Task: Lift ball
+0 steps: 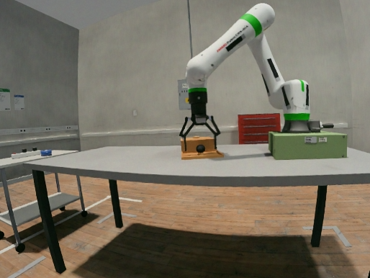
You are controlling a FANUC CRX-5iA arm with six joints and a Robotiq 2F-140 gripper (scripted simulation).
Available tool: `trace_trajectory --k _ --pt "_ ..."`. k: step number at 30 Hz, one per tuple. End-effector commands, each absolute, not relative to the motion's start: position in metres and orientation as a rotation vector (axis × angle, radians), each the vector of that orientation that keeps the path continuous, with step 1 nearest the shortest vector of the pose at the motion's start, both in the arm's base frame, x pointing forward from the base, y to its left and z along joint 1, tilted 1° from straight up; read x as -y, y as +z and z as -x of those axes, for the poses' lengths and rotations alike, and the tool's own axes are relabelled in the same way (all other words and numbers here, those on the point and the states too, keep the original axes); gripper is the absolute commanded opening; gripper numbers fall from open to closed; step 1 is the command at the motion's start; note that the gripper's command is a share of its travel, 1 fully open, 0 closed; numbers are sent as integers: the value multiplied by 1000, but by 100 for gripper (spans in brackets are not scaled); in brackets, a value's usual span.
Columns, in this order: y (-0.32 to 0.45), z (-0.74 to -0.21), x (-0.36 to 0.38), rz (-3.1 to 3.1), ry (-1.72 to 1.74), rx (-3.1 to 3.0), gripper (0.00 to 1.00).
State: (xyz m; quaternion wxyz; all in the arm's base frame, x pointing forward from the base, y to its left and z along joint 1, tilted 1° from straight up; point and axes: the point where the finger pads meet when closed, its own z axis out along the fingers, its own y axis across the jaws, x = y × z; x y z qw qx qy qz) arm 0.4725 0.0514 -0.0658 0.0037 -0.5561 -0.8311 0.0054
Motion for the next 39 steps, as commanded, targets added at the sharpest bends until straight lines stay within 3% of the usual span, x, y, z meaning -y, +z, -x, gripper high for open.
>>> trace_trajectory --k 1,2,19,26,39 --pt "-65 -473 -51 1743 16 2606 100" --pt "-65 -473 -51 1743 16 2606 10" --pt "-65 -473 -51 1743 16 2606 10" --pt "-2 -473 -51 1743 15 2606 10" --pt "14 -472 -51 1743 15 2606 10"
